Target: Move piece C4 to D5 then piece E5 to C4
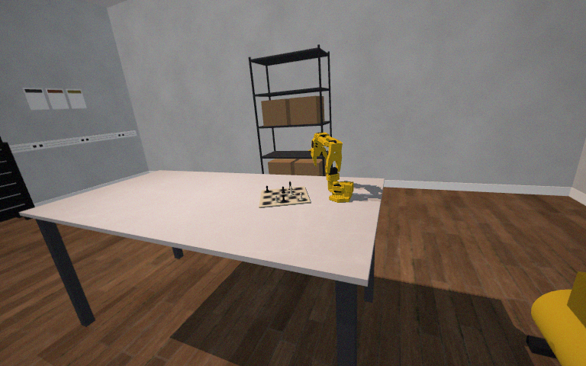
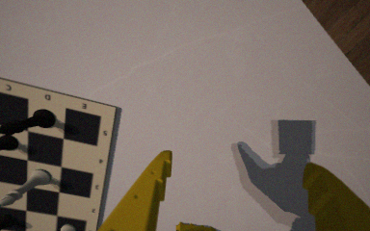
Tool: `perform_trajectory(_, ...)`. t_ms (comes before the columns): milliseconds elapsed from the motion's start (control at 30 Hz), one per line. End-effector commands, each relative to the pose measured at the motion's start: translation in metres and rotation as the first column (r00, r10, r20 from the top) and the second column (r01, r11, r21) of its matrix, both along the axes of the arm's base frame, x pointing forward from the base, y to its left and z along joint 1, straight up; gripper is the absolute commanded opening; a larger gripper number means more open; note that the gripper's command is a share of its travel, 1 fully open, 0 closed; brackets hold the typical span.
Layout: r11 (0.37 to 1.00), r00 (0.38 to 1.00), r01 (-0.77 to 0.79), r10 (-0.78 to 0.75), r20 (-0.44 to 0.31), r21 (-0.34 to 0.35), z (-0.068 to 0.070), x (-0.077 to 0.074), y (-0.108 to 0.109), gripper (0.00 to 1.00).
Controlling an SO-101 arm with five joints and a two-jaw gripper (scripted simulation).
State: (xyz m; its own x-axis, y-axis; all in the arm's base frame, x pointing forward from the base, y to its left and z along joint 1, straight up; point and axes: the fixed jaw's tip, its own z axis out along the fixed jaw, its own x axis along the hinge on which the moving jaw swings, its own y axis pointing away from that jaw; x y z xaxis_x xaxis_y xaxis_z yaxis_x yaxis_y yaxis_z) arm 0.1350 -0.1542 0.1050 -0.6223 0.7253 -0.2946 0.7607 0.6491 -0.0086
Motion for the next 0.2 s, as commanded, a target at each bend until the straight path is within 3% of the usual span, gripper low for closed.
perform_trajectory(0,1.000,1.000,-0.005,0.005,-0.011,0.010,-0.0011,-0.0038,0.0028,0.40)
perform_trajectory(167,1.000,1.000,-0.005,0.005,-0.011,0.010,-0.0011,-0.0038,0.0028,0.40)
